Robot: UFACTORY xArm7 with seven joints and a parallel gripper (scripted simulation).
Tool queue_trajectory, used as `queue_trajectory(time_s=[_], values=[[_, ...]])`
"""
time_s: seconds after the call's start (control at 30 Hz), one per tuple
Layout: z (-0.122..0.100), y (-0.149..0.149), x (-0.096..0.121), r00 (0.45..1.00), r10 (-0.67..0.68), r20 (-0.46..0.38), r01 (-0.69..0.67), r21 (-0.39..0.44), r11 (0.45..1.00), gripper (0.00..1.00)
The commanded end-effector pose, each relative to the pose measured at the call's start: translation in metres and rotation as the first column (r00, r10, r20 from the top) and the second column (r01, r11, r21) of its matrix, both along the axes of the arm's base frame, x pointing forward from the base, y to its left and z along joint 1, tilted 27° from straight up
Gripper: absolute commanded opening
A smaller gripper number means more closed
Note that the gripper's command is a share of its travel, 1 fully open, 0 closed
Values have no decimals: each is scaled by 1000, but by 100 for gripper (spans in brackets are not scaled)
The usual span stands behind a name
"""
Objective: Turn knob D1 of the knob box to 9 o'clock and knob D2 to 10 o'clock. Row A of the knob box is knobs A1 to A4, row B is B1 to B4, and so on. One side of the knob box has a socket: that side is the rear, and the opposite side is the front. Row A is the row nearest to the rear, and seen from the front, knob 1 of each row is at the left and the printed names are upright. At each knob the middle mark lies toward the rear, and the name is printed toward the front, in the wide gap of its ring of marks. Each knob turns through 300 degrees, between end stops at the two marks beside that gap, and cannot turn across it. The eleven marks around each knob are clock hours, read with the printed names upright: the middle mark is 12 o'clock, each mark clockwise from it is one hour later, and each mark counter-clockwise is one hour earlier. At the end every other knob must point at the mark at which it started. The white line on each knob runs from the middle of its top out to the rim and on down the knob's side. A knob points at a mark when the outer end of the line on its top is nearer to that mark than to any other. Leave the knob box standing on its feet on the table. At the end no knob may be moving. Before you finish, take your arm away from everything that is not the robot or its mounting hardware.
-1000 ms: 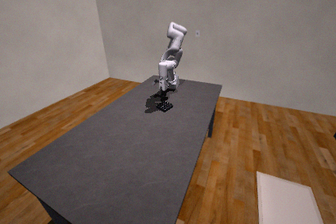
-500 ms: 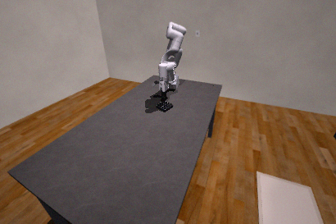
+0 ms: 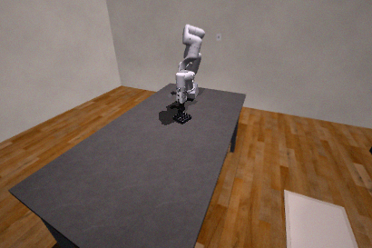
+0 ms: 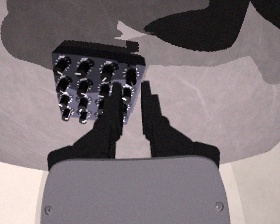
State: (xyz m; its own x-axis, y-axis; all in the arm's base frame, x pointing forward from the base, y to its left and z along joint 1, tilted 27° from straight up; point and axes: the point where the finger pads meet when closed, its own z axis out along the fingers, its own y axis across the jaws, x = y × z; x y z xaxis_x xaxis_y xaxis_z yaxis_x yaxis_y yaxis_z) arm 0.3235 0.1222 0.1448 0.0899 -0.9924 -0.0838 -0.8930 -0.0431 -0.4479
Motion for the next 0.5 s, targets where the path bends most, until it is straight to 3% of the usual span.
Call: queue_trajectory(time_s=[0.0,0.47], values=[[-4,1,3,1000,0,3,0,1,1000,19],[-11,2,7,1000,0,2,0,1,1000,19]])
